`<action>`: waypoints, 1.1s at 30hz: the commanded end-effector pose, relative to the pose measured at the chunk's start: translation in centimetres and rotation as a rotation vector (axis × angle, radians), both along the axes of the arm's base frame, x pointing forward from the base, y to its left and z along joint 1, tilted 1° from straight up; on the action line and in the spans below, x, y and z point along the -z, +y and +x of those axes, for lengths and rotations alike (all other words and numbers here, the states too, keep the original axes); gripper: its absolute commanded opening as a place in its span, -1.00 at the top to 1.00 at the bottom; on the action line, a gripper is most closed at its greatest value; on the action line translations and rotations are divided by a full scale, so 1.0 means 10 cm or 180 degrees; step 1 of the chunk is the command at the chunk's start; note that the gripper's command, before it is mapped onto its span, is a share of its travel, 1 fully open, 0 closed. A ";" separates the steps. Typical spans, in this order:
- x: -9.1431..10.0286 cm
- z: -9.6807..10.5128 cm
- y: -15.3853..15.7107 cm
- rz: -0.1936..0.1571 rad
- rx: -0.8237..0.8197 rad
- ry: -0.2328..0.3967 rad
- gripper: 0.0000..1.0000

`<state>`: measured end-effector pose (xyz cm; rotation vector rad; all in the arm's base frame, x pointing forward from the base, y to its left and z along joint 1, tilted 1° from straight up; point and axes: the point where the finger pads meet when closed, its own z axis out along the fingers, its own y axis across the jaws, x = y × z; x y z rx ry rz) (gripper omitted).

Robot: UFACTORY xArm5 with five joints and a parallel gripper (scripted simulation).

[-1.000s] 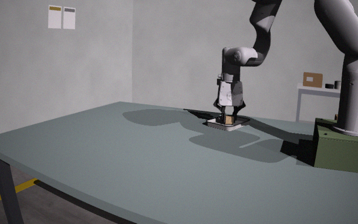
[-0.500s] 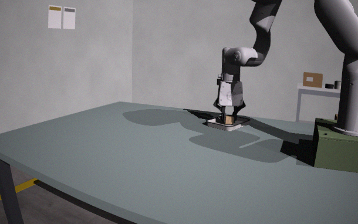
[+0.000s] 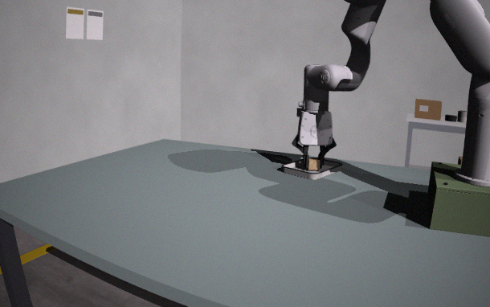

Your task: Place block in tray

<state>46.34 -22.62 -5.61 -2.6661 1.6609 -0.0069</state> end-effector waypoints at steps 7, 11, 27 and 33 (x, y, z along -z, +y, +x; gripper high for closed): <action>-0.02 0.02 -0.01 -0.0006 0.0000 -0.0012 1.00; -0.02 0.02 -0.01 -0.0006 0.0000 -0.0012 1.00; -0.02 0.02 -0.01 -0.0006 0.0000 -0.0012 -0.16; -0.02 0.02 -0.01 -0.0006 0.0000 -0.0012 -0.16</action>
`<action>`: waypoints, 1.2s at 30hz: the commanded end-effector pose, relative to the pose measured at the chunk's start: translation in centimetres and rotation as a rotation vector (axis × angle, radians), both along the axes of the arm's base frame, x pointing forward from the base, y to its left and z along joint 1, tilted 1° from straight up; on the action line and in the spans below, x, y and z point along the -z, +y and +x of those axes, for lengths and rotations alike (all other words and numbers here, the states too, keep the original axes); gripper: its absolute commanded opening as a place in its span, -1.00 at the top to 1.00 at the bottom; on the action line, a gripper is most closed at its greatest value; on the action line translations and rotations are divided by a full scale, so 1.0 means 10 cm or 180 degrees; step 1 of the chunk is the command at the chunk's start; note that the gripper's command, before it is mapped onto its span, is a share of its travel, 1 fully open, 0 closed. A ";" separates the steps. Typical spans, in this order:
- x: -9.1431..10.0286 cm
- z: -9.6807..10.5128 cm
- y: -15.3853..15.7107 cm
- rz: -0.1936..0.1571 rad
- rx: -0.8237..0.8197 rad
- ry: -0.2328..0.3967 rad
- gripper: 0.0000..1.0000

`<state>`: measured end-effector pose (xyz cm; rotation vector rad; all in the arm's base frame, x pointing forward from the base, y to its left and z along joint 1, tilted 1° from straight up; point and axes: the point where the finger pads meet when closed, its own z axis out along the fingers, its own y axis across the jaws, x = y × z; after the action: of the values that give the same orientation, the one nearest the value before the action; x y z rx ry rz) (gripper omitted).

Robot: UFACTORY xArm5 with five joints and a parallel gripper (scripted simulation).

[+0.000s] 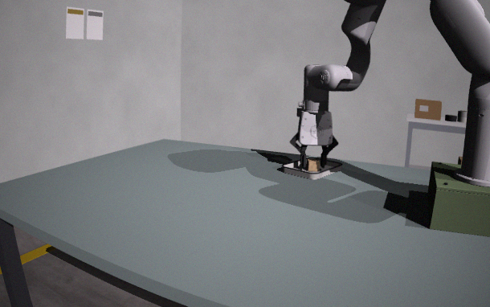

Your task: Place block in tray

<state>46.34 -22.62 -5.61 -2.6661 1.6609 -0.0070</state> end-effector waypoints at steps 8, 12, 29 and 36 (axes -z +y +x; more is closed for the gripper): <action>-0.02 0.02 -0.01 -0.0006 0.0000 -0.0012 -0.16; -0.02 0.02 -0.01 -0.0006 0.0000 -0.0012 -0.16; -0.19 0.01 -0.01 -0.0006 0.0000 -0.0012 -0.16; -0.36 0.01 -0.01 -0.0006 0.0000 -0.0012 -0.16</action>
<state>46.31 -22.60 -3.18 -2.6662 1.6610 -0.0057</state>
